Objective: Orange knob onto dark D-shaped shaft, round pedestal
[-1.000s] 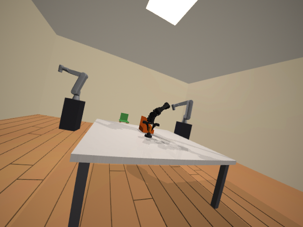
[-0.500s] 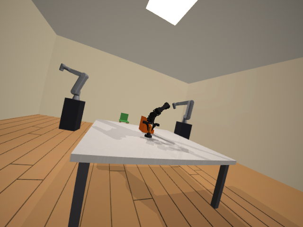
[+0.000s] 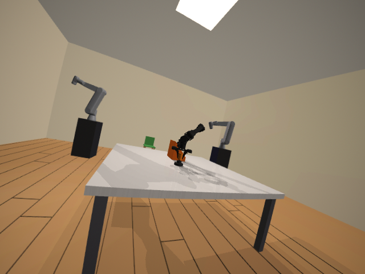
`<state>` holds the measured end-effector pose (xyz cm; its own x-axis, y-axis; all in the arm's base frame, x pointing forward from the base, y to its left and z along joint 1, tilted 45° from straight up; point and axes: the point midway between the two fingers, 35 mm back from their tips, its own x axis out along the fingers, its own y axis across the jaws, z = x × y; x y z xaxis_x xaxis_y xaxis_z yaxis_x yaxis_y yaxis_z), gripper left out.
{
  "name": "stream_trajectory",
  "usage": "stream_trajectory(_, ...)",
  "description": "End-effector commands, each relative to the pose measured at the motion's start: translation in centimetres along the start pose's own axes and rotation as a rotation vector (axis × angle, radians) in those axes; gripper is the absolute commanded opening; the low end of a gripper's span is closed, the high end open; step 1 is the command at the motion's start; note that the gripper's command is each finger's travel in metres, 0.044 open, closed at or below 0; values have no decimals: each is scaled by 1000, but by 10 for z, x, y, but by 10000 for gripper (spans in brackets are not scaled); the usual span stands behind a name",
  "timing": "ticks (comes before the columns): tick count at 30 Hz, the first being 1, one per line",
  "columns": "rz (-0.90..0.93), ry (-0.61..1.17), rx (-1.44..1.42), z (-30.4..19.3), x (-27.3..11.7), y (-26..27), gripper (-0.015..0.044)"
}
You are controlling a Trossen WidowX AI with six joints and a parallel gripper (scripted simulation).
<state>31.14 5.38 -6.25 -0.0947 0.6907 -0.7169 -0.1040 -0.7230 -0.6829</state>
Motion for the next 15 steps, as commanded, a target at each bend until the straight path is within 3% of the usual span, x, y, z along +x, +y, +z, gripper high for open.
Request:
stream_trajectory(1, -5, -1, -13, 1, 4, 0, 0)
stream_trajectory(15, -1, -1, -63, 1, 8, 0, 0)
